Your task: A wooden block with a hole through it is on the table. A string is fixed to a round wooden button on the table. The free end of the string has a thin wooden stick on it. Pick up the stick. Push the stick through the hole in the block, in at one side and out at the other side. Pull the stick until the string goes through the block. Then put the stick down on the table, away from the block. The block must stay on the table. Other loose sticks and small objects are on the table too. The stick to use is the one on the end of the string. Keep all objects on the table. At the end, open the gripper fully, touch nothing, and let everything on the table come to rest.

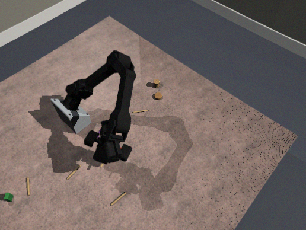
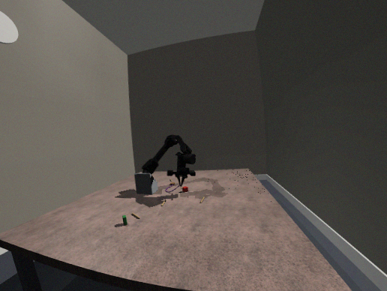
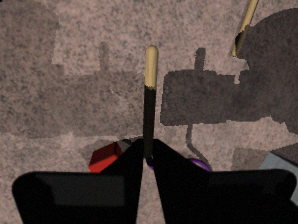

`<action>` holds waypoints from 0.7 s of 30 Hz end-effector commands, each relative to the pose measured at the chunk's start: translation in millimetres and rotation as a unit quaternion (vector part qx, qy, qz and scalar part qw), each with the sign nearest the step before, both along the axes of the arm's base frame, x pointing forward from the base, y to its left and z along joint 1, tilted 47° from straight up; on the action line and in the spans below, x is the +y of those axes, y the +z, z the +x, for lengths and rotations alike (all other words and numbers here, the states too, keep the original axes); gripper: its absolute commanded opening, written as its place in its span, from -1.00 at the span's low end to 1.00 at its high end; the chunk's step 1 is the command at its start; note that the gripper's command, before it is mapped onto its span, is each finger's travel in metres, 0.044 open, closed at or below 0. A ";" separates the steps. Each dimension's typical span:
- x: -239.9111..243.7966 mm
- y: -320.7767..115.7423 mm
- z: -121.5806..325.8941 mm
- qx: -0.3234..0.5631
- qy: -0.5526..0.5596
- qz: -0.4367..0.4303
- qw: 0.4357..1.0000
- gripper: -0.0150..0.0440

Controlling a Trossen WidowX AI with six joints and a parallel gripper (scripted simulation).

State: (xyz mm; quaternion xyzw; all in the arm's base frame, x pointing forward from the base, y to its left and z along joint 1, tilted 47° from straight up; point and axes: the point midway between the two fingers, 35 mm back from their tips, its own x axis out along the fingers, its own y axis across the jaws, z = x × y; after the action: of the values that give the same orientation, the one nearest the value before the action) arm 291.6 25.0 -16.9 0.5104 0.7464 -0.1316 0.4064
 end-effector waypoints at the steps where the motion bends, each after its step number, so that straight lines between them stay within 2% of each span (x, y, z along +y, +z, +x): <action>1: 2.5 3.3 -2.4 0.015 -0.012 -0.008 1.000 -0.49; 21: 20.1 21.9 -12.1 0.096 -0.087 -0.042 0.991 -0.49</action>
State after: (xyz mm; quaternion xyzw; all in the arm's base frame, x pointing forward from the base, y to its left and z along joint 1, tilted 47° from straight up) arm 281.8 43.5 2.9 0.5397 0.7308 -0.2328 0.3471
